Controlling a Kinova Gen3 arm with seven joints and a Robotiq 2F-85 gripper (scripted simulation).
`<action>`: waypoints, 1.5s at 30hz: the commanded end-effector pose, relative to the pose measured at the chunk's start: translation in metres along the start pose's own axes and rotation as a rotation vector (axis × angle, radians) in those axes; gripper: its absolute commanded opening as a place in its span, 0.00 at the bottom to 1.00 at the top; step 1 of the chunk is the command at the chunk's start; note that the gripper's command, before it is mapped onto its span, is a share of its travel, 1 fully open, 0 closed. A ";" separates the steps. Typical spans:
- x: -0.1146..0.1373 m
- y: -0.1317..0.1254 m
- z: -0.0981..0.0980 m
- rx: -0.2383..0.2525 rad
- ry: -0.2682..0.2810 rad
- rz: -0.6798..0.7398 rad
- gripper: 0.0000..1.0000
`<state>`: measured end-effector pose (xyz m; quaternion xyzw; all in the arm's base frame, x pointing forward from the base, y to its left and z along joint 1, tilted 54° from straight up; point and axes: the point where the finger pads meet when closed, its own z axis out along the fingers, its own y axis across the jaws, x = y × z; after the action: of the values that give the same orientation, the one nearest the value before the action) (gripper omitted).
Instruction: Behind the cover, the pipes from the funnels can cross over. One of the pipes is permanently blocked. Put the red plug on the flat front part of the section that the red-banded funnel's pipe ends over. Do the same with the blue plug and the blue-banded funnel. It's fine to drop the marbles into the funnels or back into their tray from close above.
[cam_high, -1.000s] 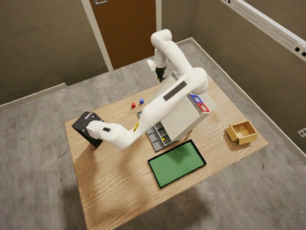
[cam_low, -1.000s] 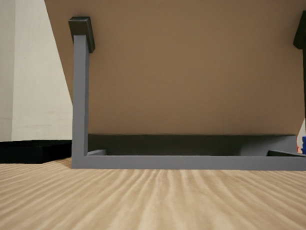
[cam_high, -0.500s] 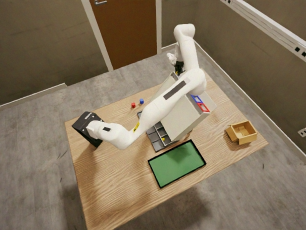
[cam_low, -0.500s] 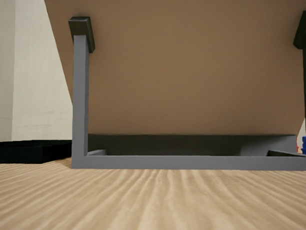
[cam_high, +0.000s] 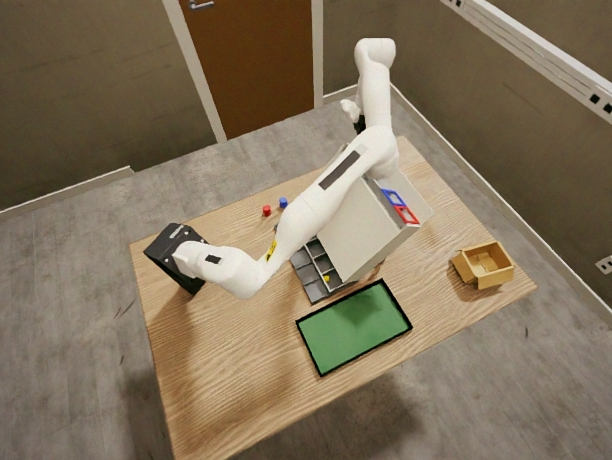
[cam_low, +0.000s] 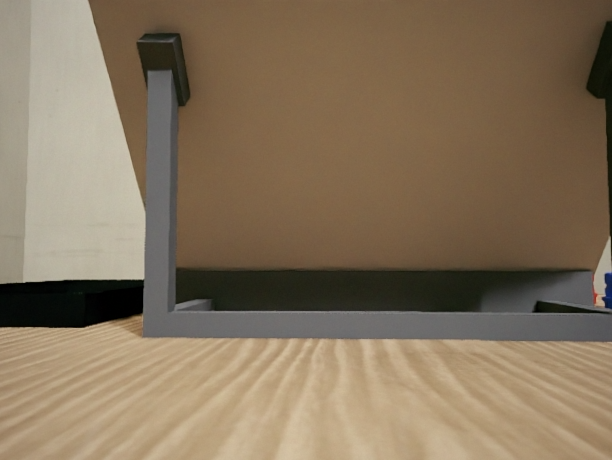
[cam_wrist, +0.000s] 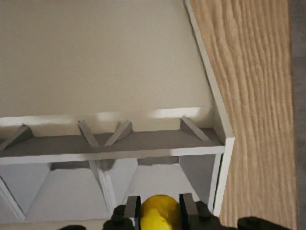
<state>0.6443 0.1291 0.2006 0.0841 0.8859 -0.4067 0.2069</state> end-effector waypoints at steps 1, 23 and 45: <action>0.000 0.002 -0.001 -0.001 -0.001 -0.002 0.00; 0.000 0.001 0.029 -0.002 -0.002 0.000 1.00; 0.000 0.001 0.029 -0.002 -0.002 0.000 1.00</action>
<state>0.6538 0.1065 0.1817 0.0840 0.8859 -0.4067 0.2069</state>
